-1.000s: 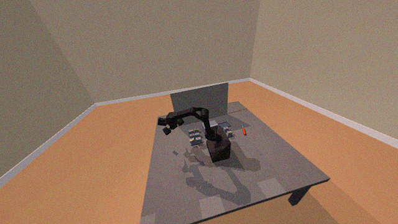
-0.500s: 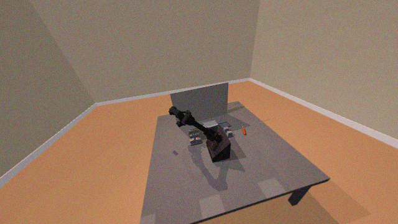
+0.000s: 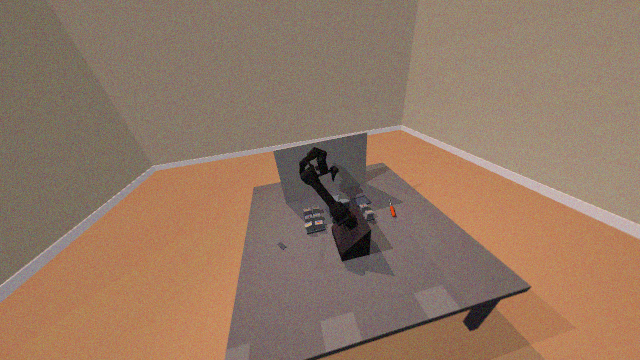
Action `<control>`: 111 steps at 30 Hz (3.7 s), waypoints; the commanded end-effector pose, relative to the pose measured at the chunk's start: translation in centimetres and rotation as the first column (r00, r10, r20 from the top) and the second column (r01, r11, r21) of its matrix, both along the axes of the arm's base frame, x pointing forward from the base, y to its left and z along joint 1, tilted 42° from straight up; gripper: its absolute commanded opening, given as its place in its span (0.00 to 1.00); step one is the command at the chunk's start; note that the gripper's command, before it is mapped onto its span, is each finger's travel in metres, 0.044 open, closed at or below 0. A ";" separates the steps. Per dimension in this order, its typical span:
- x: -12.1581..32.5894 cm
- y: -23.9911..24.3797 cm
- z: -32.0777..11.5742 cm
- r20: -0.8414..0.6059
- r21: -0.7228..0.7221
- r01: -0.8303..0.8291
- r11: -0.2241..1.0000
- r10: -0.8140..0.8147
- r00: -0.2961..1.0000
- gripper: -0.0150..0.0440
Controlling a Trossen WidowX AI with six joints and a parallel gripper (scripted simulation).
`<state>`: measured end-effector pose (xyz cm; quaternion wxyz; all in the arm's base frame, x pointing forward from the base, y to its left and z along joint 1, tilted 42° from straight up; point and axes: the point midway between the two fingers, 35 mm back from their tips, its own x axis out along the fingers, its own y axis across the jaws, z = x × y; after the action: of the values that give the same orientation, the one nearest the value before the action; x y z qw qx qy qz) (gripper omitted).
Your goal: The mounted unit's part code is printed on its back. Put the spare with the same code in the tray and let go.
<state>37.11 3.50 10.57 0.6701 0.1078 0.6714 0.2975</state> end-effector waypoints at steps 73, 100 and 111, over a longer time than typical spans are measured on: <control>-16.7 18.4 2.3 0.716 -0.293 -0.871 0.394 0.694 0.073 0.76; -17.0 21.3 -0.9 0.718 -0.291 -0.871 0.394 0.692 0.073 0.76; -17.3 22.4 -2.1 0.720 -0.289 -0.872 0.396 0.690 0.074 0.76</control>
<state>19.98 25.78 9.13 0.5941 -0.3350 0.2262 0.6955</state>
